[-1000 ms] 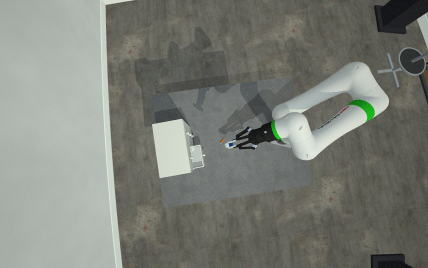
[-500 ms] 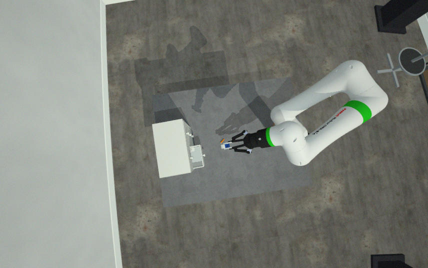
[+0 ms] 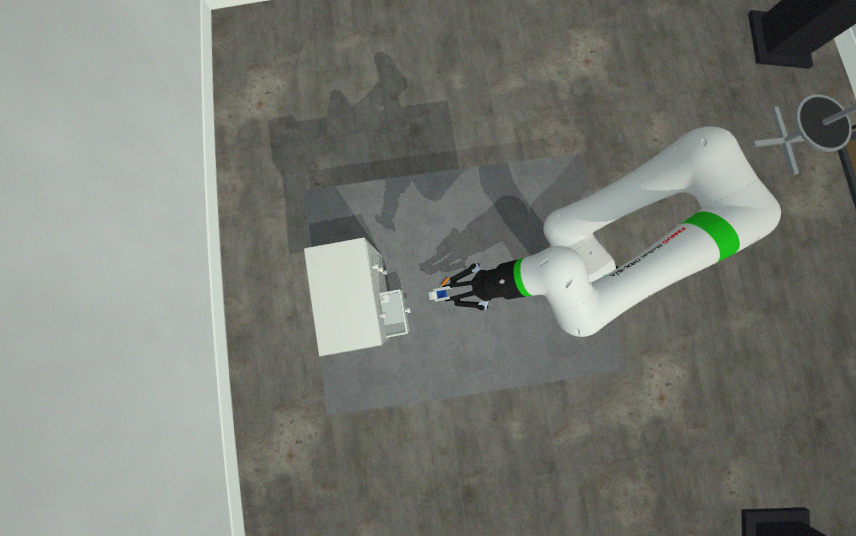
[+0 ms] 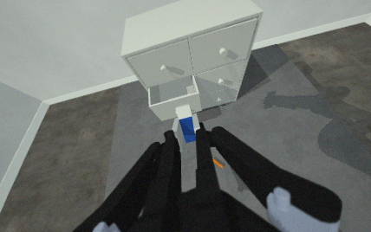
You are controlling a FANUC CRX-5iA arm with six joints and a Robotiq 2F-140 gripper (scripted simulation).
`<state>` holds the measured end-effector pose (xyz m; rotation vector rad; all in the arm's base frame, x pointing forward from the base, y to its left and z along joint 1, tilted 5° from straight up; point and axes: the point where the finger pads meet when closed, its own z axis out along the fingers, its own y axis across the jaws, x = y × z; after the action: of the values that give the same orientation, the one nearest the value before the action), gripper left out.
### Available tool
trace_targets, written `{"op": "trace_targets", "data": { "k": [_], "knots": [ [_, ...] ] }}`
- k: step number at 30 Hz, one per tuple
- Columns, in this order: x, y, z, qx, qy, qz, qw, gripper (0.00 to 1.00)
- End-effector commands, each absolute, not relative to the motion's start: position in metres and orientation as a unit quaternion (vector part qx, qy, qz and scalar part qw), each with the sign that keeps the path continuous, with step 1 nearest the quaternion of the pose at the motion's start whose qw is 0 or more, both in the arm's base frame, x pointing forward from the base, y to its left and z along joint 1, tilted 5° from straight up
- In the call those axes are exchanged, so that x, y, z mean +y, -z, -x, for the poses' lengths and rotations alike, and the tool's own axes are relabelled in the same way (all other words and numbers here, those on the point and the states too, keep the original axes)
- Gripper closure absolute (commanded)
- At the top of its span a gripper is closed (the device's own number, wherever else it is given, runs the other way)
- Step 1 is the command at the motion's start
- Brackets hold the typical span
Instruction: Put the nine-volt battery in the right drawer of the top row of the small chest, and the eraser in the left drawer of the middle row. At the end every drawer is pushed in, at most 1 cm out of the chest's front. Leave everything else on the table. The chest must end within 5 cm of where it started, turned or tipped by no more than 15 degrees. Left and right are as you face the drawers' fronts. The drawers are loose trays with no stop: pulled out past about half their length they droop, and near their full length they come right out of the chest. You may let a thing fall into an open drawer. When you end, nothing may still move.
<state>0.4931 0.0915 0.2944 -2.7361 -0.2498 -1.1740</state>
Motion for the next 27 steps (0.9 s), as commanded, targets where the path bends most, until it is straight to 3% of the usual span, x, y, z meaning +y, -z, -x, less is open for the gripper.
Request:
{"op": "trace_targets", "data": {
  "k": [1, 27],
  "knots": [
    [0.095, -0.292, -0.506, -0.084, 0.392, 0.913, 0.077, 0.89],
    [0.116, -0.271, -0.592, -0.084, 0.392, 0.913, 0.077, 0.89]
  ]
}}
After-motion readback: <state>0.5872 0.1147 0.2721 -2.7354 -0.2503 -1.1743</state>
